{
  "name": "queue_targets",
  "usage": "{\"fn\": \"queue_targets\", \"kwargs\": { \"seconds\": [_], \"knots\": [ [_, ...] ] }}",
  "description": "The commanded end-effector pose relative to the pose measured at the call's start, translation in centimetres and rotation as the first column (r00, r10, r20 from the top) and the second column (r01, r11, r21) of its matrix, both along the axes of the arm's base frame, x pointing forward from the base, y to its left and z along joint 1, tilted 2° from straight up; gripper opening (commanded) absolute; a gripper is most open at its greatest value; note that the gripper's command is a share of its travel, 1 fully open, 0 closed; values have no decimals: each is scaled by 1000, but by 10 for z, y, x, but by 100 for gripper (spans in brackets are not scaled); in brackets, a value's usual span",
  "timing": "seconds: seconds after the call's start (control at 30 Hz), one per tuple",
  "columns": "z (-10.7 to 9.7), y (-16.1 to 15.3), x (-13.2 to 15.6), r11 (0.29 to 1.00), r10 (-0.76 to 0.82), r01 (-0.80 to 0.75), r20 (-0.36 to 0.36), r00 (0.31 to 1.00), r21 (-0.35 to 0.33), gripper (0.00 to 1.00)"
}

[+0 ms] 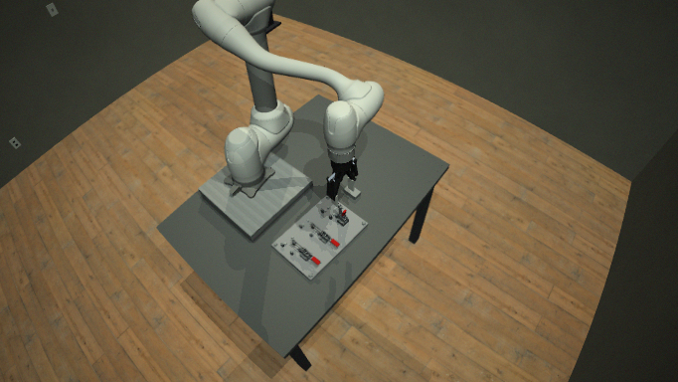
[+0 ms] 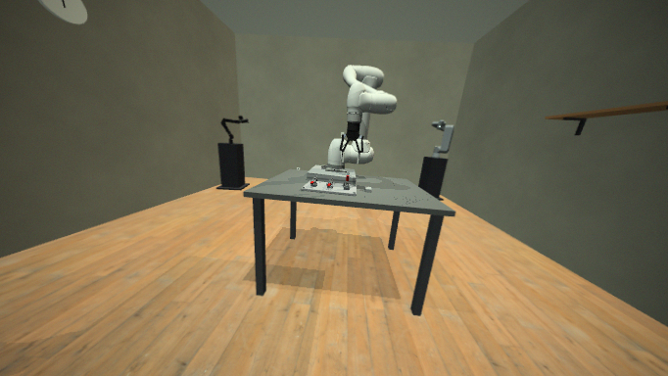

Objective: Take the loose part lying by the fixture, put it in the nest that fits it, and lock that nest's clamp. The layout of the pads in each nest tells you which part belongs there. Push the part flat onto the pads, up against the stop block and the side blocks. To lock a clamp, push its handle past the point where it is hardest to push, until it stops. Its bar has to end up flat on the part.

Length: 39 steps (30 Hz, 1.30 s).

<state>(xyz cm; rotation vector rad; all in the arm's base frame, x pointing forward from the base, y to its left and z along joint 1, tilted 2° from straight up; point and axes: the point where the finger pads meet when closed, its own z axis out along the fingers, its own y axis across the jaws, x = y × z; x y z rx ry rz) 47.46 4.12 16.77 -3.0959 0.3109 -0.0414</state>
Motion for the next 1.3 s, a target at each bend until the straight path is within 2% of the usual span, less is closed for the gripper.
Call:
{"fn": "queue_targets", "kwargs": {
  "seconds": [0.0, 0.33, 0.83, 1.27],
  "knots": [
    [0, 7, -2, 1000, 0, 0, 0, 1000, 0, 62],
    [1, 35, -11, 1000, 0, 0, 0, 1000, 0, 62],
    [2, 106, -32, 1000, 0, 0, 0, 1000, 0, 62],
    [3, 142, -43, 1000, 0, 0, 0, 1000, 0, 62]
  ]
}}
